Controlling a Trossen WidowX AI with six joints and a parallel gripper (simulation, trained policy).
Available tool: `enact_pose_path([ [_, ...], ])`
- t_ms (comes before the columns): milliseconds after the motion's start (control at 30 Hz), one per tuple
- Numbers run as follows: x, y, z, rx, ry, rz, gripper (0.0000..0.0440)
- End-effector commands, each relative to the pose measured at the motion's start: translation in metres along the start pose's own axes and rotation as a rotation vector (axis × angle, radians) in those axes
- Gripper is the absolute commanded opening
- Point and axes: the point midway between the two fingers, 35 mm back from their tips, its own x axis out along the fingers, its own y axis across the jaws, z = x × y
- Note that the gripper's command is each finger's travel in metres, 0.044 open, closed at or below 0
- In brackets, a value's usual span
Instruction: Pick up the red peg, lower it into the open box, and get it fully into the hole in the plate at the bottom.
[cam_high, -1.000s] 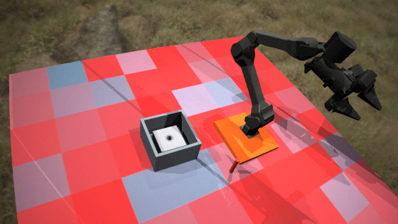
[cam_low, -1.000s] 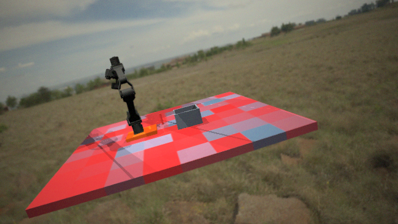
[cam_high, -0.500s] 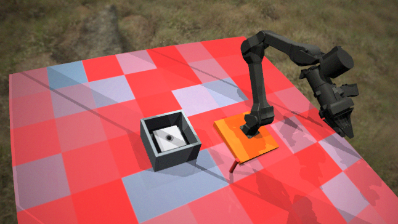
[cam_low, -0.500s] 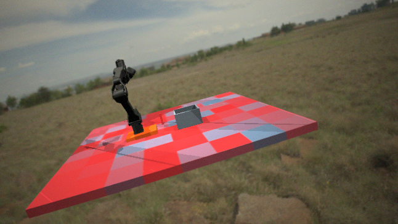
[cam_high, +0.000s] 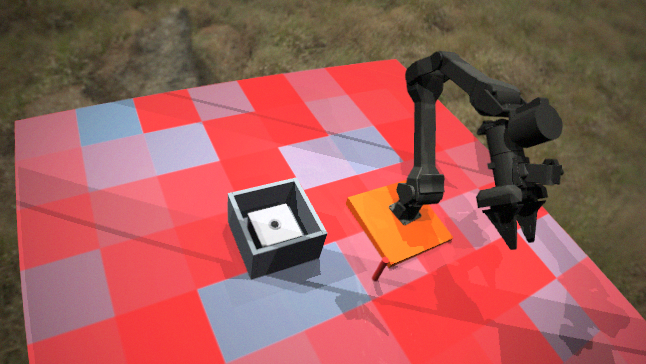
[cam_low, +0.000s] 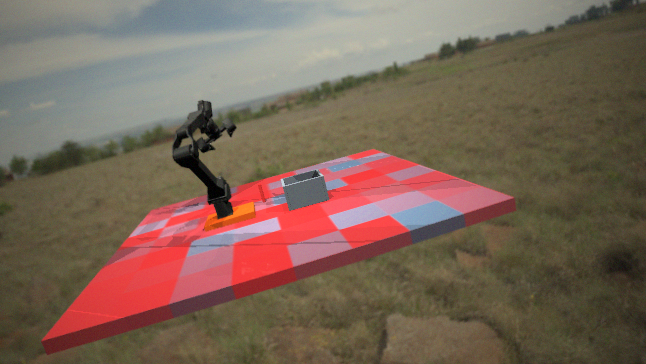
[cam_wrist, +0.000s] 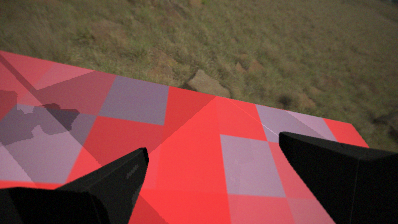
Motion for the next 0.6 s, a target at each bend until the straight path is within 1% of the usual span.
enact_pose_path([
  [0, 0.006, -0.004, -0.017, 0.102, 0.068, -0.018, 0.044],
  [567, 0.014, -0.025, -0.081, 0.629, 0.305, -0.164, 0.044],
])
